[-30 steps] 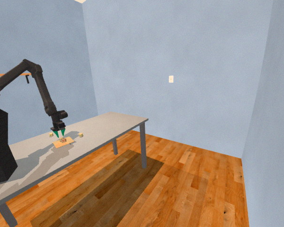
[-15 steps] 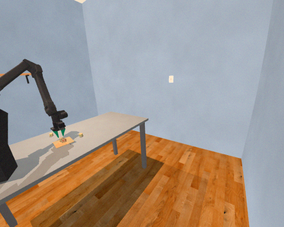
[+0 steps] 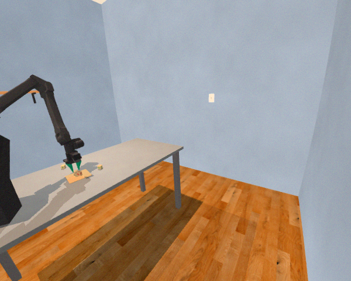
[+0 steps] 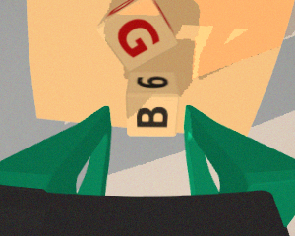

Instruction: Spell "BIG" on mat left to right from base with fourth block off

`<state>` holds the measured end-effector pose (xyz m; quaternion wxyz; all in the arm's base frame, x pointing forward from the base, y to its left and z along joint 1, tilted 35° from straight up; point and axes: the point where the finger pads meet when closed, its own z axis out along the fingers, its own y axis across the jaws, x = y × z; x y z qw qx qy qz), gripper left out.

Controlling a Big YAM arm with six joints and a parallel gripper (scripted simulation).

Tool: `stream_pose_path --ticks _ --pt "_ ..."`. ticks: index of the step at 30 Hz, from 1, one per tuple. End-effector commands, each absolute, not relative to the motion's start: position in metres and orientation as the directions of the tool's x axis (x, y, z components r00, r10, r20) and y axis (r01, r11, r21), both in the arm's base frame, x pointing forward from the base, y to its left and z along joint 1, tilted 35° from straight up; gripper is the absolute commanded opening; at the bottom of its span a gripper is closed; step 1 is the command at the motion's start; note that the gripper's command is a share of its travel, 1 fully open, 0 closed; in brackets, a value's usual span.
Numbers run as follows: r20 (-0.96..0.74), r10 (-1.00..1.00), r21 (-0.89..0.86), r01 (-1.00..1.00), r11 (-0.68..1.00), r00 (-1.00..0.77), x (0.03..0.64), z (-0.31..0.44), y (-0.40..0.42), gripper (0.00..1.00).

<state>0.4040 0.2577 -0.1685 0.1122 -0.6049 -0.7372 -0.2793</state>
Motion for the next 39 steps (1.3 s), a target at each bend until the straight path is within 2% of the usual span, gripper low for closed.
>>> stream_pose_path --ticks 1,39 --pt "0.503 0.83 0.271 0.956 0.112 -0.24 0.403 -0.178 0.265 0.39" --pt "0.502 0.833 0.267 0.958 0.105 -0.232 0.405 -0.189 0.267 0.39"
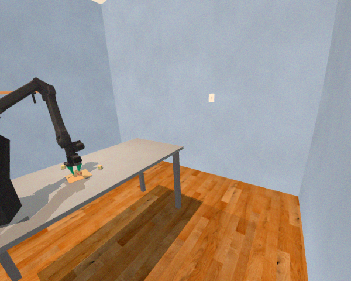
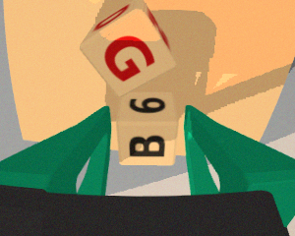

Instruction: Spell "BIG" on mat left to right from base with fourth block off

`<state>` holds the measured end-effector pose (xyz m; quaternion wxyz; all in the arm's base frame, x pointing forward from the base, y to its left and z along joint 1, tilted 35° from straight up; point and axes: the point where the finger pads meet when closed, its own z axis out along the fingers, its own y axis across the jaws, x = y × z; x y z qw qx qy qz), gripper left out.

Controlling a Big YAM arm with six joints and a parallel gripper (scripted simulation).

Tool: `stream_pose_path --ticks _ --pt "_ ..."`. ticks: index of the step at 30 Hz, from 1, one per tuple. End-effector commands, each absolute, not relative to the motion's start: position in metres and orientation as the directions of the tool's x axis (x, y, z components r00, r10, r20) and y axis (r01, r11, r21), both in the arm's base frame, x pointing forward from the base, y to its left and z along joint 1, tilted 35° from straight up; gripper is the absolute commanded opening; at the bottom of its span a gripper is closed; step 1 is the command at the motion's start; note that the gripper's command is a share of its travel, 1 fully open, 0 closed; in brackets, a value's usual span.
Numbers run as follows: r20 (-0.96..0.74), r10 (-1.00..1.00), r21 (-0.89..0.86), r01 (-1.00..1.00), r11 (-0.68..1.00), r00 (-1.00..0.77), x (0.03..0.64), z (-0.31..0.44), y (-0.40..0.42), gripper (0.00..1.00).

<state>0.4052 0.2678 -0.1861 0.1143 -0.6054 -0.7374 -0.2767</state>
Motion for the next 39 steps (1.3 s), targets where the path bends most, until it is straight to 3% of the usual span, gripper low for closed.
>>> stream_pose_path --ticks 1,8,9,39 --pt "0.502 0.833 0.267 0.958 0.105 -0.232 0.4052 -0.1893 0.2666 0.39" --pt "0.502 0.833 0.267 0.958 0.105 -0.232 0.4052 -0.1893 0.2666 0.39" --pt "0.502 0.833 0.267 0.958 0.105 -0.232 0.4052 -0.1893 0.2666 0.2" --pt "0.502 0.833 0.267 0.958 0.106 -0.232 0.4052 -0.1893 0.2666 0.2"
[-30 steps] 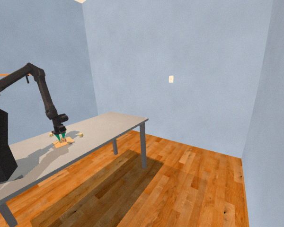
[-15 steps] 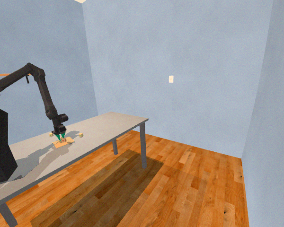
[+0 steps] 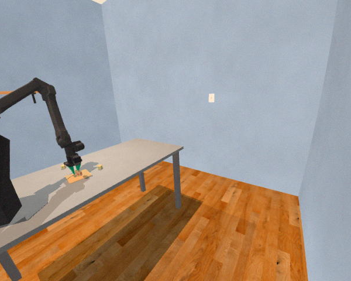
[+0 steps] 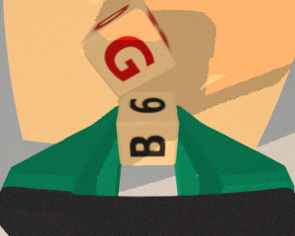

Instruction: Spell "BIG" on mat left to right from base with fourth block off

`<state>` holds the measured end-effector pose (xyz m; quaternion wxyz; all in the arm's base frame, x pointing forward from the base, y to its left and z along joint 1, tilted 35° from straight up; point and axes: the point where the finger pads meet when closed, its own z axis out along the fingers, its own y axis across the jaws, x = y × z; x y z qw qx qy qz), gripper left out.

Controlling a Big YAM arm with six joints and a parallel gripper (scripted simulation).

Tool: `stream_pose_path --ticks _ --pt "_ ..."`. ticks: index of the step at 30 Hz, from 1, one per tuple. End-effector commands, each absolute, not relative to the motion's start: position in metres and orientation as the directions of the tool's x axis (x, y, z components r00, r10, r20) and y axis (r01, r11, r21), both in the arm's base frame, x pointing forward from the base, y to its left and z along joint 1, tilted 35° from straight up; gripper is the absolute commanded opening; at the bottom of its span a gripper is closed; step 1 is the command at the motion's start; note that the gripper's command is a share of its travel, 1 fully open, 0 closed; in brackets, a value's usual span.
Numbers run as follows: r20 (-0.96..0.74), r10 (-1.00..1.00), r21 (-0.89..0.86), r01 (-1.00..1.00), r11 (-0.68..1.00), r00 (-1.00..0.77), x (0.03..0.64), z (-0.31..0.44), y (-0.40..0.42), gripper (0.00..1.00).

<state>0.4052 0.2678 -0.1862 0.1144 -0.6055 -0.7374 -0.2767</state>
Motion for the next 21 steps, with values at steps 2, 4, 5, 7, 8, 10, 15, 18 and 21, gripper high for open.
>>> stream_pose_path --ticks 2,4,5,7,8,10,15,18,21 --pt "0.502 0.833 0.267 0.958 0.106 -0.232 0.405 -0.189 0.267 0.2" --pt "0.502 0.833 0.268 0.958 0.106 -0.232 0.405 -0.189 0.266 0.2" --pt "0.502 0.833 0.271 0.957 0.105 -0.233 0.406 -0.186 0.265 0.2" --pt "0.499 0.836 0.273 0.957 0.099 -0.229 0.407 -0.176 0.255 0.2" --pt "0.5 0.835 0.274 0.956 0.101 -0.232 0.407 -0.173 0.254 0.2" --pt "0.501 0.834 0.275 0.956 0.101 -0.232 0.405 -0.166 0.249 0.2" --pt "0.501 0.833 0.278 0.955 0.101 -0.234 0.4 -0.137 0.231 0.2" --pt "0.501 0.833 0.279 0.955 0.101 -0.234 0.399 -0.13 0.227 0.2" --pt "0.501 0.833 0.281 0.954 0.101 -0.236 0.396 -0.113 0.216 0.2"
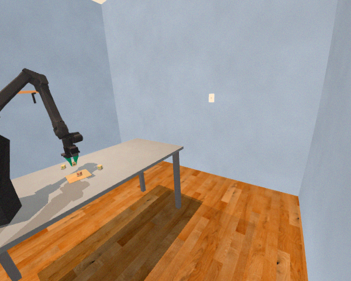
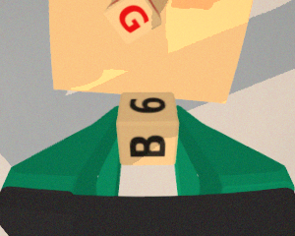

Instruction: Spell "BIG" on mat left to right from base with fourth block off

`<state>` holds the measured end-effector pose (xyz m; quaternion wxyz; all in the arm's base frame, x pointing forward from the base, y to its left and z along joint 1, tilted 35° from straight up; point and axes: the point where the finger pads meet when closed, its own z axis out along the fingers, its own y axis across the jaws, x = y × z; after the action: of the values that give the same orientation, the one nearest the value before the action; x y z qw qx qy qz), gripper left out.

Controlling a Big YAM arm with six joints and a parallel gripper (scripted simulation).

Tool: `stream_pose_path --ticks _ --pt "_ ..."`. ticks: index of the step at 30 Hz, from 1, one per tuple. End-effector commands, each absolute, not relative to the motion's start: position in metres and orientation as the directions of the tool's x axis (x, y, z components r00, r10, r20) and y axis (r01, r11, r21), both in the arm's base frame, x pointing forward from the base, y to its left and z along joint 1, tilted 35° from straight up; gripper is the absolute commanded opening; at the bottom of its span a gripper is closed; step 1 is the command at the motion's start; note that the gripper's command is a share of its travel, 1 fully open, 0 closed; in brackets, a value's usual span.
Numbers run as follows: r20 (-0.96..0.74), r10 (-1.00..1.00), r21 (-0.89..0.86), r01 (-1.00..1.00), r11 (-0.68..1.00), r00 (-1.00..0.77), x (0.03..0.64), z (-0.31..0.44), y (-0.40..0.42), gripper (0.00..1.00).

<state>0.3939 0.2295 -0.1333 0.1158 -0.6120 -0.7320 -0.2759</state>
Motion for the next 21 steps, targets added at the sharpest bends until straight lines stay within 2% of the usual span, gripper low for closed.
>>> stream_pose_path --ticks 1,14,21 --pt "0.501 0.833 0.281 0.954 0.101 -0.236 0.395 -0.108 0.213 0.2" --pt "0.499 0.831 0.267 0.956 0.122 -0.245 0.387 -0.108 0.212 0.2" --pt "0.511 0.836 0.256 0.964 0.073 -0.199 0.389 -0.107 0.205 0.2"
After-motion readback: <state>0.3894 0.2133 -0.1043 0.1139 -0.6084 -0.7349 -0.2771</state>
